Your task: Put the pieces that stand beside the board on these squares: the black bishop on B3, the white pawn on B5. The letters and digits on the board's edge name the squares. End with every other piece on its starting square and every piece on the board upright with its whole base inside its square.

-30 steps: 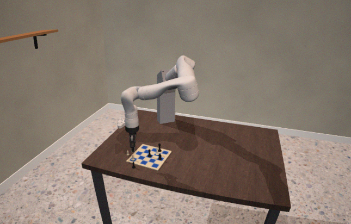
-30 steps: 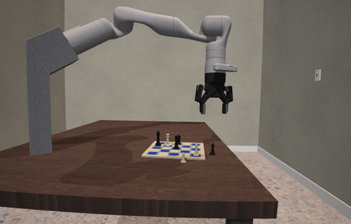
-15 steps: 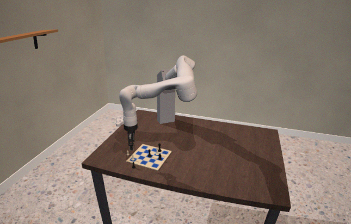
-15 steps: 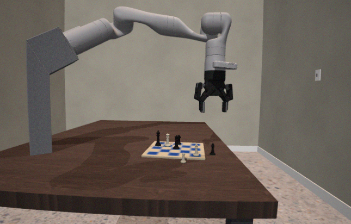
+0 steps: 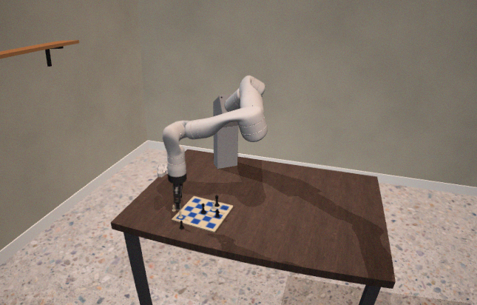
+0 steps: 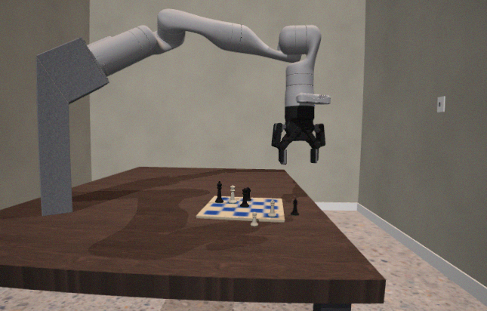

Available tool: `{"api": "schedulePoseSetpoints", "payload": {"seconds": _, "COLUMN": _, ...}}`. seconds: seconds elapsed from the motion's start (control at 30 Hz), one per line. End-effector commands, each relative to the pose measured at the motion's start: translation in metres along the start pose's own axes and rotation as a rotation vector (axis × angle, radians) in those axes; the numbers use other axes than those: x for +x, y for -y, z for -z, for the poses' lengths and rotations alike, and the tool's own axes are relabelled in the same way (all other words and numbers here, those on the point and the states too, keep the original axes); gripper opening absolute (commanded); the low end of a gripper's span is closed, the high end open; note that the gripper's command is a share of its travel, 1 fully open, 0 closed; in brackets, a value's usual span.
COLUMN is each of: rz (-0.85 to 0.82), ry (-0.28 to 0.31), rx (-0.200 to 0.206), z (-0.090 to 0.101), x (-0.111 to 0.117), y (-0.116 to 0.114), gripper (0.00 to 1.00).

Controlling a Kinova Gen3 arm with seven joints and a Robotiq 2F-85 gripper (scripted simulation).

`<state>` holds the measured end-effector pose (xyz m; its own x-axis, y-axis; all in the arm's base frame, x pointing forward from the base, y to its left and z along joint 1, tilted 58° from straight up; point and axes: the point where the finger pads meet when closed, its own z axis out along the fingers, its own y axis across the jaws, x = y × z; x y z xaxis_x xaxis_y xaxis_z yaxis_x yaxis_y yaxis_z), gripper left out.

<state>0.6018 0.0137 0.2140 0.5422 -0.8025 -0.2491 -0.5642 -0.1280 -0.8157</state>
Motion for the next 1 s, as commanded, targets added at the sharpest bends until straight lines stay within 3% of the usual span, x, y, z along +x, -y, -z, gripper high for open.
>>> {"api": "schedulePoseSetpoints", "payload": {"seconds": 0.0, "rz": 0.001, "ry": 0.012, "rx": -0.015, "z": -0.0176, "x": -0.0039, "y": -0.0064, "gripper": 1.00}}
{"api": "schedulePoseSetpoints", "payload": {"seconds": 0.03, "rz": 0.001, "ry": 0.012, "rx": -0.015, "z": -0.0180, "x": -0.0039, "y": -0.0064, "gripper": 1.00}}
{"api": "schedulePoseSetpoints", "payload": {"seconds": 0.07, "rz": 0.001, "ry": 0.012, "rx": -0.015, "z": -0.0180, "x": -0.0039, "y": -0.0064, "gripper": 0.37}}
{"api": "schedulePoseSetpoints", "payload": {"seconds": 0.97, "rz": 0.001, "ry": 0.012, "rx": -0.015, "z": -0.0180, "x": -0.0039, "y": -0.0064, "gripper": 0.37}}
